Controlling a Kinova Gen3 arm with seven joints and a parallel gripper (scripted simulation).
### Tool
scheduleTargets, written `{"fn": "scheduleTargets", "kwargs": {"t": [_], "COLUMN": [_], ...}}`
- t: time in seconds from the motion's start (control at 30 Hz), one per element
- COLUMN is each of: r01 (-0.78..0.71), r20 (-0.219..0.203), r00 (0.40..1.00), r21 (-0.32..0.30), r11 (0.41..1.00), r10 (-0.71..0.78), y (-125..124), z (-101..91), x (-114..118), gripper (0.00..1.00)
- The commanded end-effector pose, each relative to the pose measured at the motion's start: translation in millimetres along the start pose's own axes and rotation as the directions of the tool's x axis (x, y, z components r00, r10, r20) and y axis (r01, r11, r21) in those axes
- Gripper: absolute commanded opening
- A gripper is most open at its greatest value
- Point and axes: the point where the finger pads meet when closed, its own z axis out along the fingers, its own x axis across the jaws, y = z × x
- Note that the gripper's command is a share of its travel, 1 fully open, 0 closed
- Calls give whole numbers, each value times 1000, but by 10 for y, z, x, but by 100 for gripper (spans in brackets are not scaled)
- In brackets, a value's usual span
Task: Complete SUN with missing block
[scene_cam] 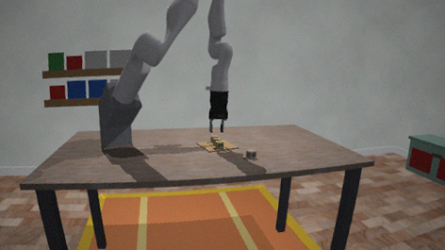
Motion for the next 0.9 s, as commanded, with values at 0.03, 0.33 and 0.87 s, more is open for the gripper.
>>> {"fn": "scheduleTargets", "kwargs": {"t": [0.03,0.33,0.87], "r01": [9,9,9], "r20": [-23,-23,-23], "r00": [1000,1000,1000], "r21": [23,23,23], "r11": [1000,1000,1000], "r10": [-9,-9,-9], "y": [-97,-94,-94], "z": [-169,-302,-302], "x": [51,48,48], "gripper": [87,87,100]}}
